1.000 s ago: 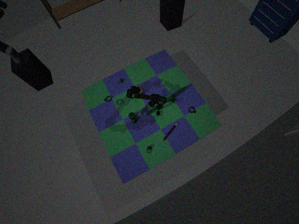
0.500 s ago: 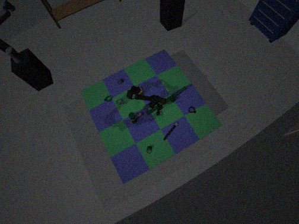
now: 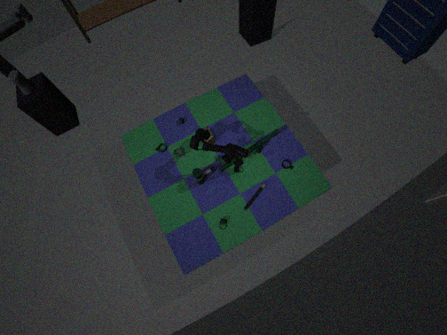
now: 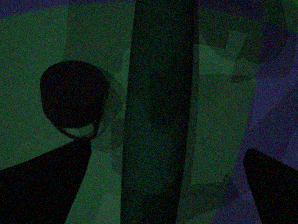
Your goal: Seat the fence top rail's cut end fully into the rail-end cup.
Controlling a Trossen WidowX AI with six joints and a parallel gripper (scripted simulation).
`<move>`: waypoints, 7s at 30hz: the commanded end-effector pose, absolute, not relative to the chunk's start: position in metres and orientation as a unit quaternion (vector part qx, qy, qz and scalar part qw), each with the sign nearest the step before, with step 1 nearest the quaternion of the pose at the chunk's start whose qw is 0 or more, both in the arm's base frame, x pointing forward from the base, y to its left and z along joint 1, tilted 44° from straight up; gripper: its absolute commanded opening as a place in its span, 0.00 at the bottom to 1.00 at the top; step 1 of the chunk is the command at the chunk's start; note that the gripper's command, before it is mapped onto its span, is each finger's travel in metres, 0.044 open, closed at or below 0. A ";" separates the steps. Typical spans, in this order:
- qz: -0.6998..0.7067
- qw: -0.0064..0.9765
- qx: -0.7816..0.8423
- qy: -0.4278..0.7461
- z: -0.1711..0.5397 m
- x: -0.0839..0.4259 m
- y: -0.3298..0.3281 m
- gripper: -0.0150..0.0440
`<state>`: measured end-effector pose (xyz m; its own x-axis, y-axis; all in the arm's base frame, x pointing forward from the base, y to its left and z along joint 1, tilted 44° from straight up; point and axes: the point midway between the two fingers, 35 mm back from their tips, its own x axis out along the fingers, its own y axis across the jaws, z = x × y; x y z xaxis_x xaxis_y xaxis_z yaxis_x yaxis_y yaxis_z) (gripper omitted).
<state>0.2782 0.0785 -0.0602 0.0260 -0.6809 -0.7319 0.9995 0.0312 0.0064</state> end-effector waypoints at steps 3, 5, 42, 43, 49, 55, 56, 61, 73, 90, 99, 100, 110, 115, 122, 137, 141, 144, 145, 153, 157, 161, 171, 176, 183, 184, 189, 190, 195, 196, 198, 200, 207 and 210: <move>-0.637 0.661 0.276 0.285 -0.068 0.278 0.071 1.00; -0.637 0.661 0.276 0.285 -0.070 0.278 0.069 1.00; -0.637 0.661 0.276 0.284 -0.084 0.277 0.054 0.51; -0.637 0.661 0.276 0.284 -0.084 0.277 0.054 0.50; -0.637 0.661 0.276 0.284 -0.081 0.279 0.057 0.30; -0.642 0.663 0.267 0.277 -0.074 0.280 0.058 0.25; -0.644 0.664 0.263 0.273 -0.071 0.280 0.059 0.25; -0.655 0.673 0.236 0.250 -0.052 0.281 0.061 0.25; -0.666 0.699 0.176 0.193 -0.002 0.287 0.071 0.25; -0.669 0.692 0.181 0.201 -0.008 0.285 0.068 0.25; -0.669 0.692 0.181 0.201 -0.004 0.287 0.070 0.25; -0.669 0.692 0.181 0.201 -0.004 0.287 0.070 0.25; -0.669 0.692 0.181 0.201 0.001 0.290 0.073 0.25; -0.669 0.692 0.181 0.201 0.002 0.291 0.073 0.25; -0.670 0.691 0.179 0.202 0.006 0.290 0.067 0.25; -0.673 0.689 0.176 0.203 0.013 0.289 0.054 0.25; -0.673 0.689 0.176 0.203 0.013 0.289 0.054 0.25; -0.673 0.689 0.176 0.203 0.013 0.289 0.054 0.25; -0.673 0.689 0.176 0.203 0.013 0.289 0.054 0.25; -0.673 0.689 0.176 0.203 0.013 0.289 0.054 0.25; -0.673 0.689 0.176 0.203 0.013 0.289 0.054 0.25; -0.673 0.689 0.176 0.203 0.013 0.289 0.054 0.25; -0.676 0.685 0.177 0.206 0.009 0.287 0.054 0.25; -0.679 0.681 0.179 0.208 0.005 0.286 0.055 0.25; -0.679 0.682 0.178 0.207 0.006 0.286 0.055 0.25; -0.679 0.682 0.178 0.207 0.006 0.286 0.055 0.25; -0.679 0.682 0.177 0.207 0.007 0.287 0.055 0.25; -0.679 0.682 0.177 0.207 0.007 0.287 0.055 0.25; -0.679 0.683 0.176 0.206 0.008 0.287 0.056 0.25; -0.679 0.683 0.175 0.206 0.008 0.287 0.056 0.25; -0.679 0.683 0.175 0.206 0.008 0.287 0.056 0.25; -0.679 0.683 0.175 0.206 0.008 0.287 0.056 0.25; -0.679 0.683 0.174 0.206 0.009 0.288 0.056 0.25; -0.679 0.683 0.174 0.206 0.010 0.288 0.056 0.25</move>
<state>0.2861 0.0553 0.0067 -0.0166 -0.8515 -0.5240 0.9989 0.0091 -0.0464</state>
